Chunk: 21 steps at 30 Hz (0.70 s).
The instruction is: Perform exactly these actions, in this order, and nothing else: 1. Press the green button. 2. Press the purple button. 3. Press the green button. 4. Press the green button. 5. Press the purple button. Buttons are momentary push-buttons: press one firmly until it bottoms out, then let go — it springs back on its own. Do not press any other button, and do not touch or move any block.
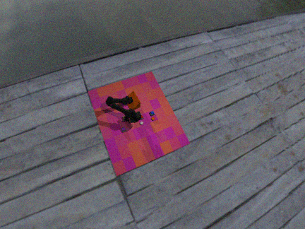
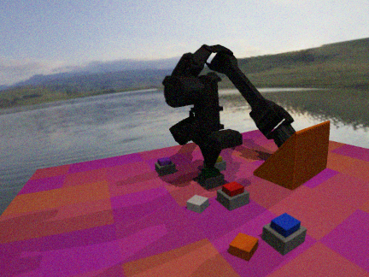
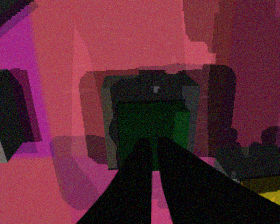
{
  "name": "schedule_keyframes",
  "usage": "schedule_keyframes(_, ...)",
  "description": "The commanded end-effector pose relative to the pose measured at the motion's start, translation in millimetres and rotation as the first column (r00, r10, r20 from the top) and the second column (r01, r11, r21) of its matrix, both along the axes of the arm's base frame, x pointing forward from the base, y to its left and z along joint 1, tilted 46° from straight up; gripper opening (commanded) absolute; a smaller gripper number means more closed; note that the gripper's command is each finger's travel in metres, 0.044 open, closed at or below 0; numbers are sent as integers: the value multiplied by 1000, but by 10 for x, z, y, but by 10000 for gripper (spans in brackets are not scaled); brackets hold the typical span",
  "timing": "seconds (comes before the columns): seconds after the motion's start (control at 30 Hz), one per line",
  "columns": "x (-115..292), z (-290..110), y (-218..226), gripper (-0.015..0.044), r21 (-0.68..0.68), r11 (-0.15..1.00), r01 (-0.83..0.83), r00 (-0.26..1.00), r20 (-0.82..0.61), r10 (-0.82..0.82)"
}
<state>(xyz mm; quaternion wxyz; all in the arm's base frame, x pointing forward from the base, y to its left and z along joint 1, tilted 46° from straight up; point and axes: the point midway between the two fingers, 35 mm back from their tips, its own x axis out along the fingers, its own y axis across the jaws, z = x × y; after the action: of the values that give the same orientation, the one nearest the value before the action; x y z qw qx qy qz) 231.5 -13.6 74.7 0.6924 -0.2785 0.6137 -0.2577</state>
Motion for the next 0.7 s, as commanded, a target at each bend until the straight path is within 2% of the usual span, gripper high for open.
schedule_keyframes(0.0,-2,-52,-64,20,-8,1000,-4,1000,-4,4)
schedule_keyframes(0.67,-1,-68,-82,20,-8,1000,-4,1000,-4,4)
